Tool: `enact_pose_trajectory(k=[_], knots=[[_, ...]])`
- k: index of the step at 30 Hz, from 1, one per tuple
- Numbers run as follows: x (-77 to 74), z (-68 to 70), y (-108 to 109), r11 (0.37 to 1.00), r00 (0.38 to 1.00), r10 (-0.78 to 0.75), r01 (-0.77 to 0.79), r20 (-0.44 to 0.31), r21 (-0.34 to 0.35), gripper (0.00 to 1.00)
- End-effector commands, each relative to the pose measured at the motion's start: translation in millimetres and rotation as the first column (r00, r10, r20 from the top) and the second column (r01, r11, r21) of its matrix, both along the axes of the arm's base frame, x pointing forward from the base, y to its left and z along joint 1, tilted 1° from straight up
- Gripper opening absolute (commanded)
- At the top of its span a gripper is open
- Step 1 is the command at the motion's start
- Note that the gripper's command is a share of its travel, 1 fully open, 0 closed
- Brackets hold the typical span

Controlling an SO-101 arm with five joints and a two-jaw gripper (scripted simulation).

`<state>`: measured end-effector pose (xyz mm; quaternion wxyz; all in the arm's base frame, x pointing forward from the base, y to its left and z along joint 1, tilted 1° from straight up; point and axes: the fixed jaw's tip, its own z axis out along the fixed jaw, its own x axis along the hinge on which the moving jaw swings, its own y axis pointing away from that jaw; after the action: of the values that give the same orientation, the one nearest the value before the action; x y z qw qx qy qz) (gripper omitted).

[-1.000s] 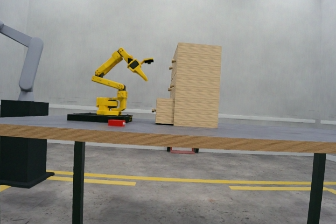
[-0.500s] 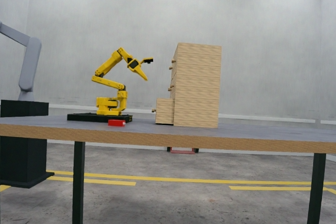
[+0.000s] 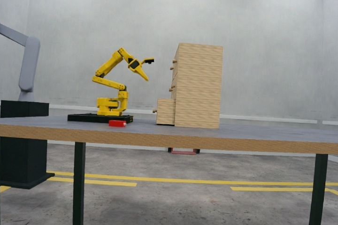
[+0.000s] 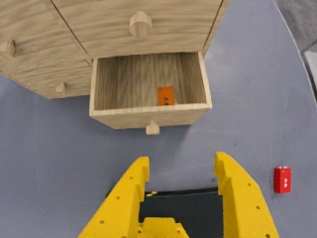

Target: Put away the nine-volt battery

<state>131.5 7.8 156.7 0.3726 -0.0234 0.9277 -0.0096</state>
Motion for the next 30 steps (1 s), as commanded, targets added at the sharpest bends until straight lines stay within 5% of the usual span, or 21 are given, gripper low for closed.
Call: enact_pose_trajectory(k=[1,30], knots=[[-1.0,2.0,1.4,1.000,1.000,0.004,-0.004,0.009,0.007,0.21],[-2.0,3.9,2.7,1.000,1.000,0.014,-0.015,0.009,0.007,0.21]])
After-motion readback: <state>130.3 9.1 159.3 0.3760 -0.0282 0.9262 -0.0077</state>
